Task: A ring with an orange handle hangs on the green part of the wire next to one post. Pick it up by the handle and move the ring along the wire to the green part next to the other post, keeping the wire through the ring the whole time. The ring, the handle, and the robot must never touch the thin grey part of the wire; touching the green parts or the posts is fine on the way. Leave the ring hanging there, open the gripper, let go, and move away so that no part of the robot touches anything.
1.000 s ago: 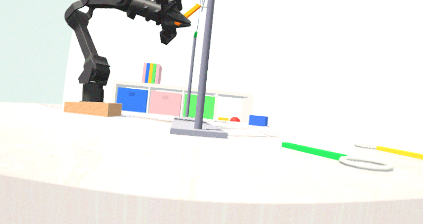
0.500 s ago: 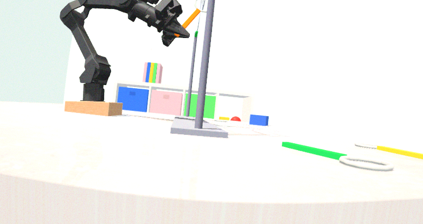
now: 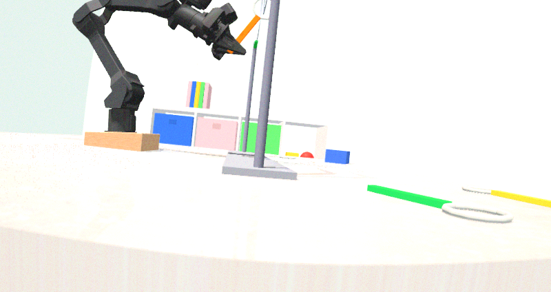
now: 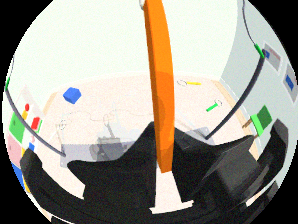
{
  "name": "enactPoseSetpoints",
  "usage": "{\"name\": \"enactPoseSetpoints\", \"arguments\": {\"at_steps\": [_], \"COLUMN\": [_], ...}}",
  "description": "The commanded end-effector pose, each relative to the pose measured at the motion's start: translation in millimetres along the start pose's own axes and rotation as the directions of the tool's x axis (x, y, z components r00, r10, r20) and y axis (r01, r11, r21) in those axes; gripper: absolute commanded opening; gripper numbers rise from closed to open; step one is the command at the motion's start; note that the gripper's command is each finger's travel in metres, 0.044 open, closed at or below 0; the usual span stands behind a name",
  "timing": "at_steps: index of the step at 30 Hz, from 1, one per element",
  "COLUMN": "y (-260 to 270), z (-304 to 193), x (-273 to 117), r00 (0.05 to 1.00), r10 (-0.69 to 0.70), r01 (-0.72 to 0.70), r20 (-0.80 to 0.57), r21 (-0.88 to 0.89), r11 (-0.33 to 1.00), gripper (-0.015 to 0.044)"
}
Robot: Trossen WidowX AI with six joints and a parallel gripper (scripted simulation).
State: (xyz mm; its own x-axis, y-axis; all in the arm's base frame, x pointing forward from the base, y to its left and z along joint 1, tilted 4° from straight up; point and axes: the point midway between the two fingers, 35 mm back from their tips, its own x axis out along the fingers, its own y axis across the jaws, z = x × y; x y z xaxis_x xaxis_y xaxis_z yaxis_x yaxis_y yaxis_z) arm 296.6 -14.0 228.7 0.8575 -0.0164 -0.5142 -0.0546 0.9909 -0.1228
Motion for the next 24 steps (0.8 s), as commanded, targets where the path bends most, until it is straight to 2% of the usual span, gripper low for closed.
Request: {"name": "enactPoseSetpoints", "arguments": {"at_steps": [1, 24], "y": [7, 42], "z": [1, 2], "x": [-1, -7], "r00": [1.0, 0.998], "r10": [0.01, 0.065], "r01": [-0.01, -0.064], "r20": [-0.002, -0.008], "r21": [0.026, 0.122], "r11": [1.0, 0.99], "gripper": [-0.015, -0.015]}}
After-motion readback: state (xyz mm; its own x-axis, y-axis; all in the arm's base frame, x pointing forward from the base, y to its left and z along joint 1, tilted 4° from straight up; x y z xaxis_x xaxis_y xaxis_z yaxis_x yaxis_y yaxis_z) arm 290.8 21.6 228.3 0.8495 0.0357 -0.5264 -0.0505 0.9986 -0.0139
